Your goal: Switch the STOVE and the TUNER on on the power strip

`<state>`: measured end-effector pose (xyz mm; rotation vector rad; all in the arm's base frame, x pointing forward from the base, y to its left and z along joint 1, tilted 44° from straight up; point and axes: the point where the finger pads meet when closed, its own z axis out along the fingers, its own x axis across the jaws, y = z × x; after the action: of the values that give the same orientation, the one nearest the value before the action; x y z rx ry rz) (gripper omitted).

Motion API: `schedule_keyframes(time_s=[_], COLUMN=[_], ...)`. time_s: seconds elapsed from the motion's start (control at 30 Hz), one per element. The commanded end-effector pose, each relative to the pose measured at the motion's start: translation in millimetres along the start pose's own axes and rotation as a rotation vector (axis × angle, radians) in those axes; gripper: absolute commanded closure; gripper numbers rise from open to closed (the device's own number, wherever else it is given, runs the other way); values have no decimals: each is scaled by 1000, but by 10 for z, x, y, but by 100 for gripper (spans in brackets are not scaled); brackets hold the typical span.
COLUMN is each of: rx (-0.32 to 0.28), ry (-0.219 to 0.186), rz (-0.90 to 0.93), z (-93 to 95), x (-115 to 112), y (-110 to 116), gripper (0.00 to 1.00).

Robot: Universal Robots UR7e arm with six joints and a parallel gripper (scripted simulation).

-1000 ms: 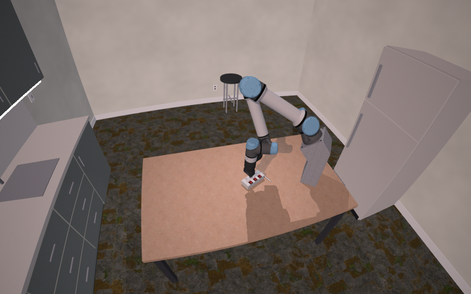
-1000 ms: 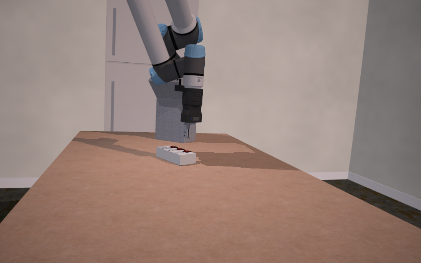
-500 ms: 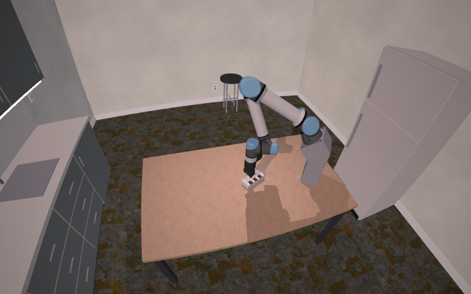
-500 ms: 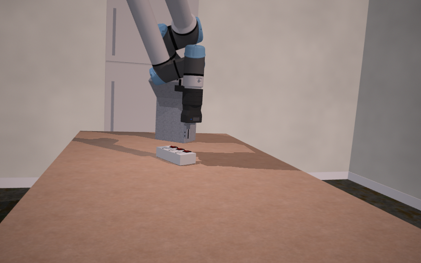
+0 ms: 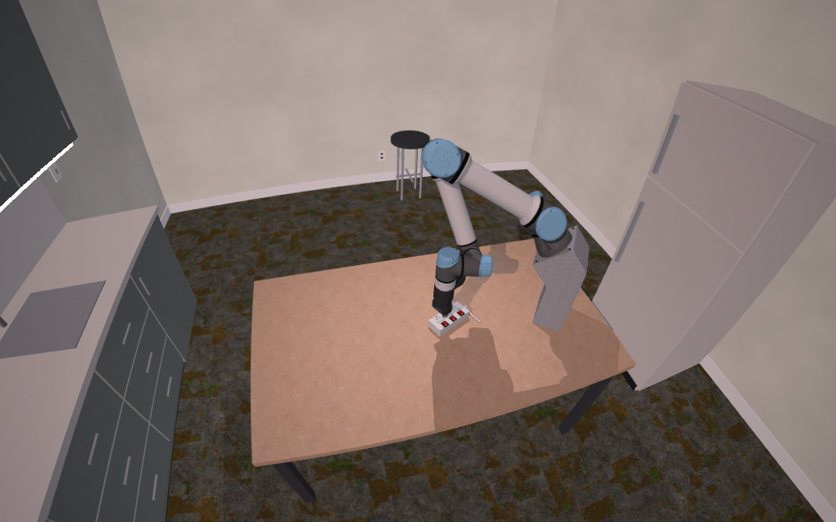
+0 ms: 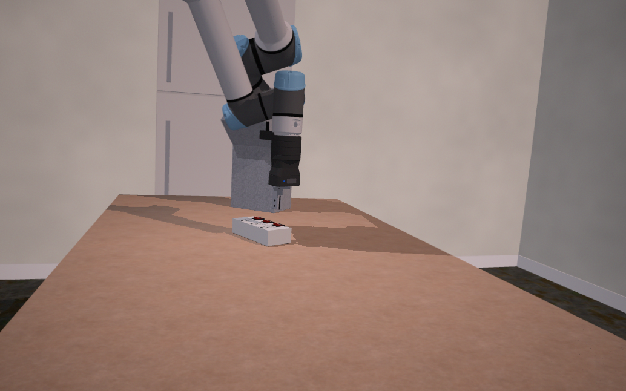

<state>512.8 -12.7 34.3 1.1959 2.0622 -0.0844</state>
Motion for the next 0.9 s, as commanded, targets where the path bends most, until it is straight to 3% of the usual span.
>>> schedule_keyframes(time_s=[0.0, 0.87], rx=[-1, -1], ry=[-1, -1], rz=[0, 0], z=[38, 306], x=[-1, 3], y=[4, 8], gripper=[100, 100])
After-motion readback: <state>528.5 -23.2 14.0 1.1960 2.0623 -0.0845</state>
